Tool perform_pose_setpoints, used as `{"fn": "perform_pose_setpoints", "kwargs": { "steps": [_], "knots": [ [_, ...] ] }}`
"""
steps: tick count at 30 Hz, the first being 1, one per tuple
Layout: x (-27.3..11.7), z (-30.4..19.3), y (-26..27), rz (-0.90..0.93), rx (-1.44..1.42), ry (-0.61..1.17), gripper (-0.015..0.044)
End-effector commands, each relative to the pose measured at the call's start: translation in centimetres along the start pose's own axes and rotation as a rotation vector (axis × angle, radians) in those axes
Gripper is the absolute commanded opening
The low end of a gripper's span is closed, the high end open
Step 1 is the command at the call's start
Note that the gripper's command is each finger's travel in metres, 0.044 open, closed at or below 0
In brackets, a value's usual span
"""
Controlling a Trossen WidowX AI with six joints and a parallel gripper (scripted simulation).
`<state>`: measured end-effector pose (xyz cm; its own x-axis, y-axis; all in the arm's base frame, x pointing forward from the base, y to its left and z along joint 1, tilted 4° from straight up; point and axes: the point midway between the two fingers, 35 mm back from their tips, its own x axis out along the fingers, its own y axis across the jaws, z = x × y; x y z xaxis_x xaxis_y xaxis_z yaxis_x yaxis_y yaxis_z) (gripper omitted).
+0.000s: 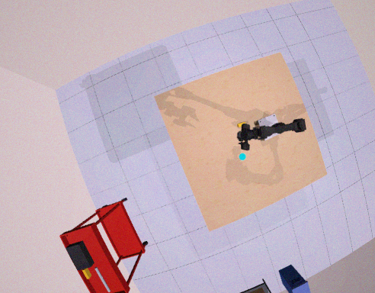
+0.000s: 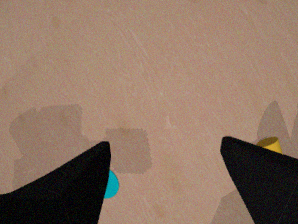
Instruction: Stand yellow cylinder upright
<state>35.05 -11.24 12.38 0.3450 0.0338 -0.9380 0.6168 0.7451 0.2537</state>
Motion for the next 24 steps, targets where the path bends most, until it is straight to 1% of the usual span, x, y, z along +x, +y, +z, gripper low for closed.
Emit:
{"fn": "perform_pose_setpoints", "kwargs": {
  "steps": [1,10,19,21,24],
  "knots": [
    [0.7,-0.9,-5.4,-0.104,-0.15,0.093,0.0309],
    [0.7,-3.5,-13.0,-0.18,-0.391,0.299,0.0309],
    [0.6,-3.8,-13.7,-0.181,-0.414,0.322,0.0309],
    [1.5,-3.9,-13.9,-0.181,-0.414,0.322,0.0309],
    [5.4,-4.7,-14.8,-0.181,-0.414,0.322,0.0309]
  ]
}}
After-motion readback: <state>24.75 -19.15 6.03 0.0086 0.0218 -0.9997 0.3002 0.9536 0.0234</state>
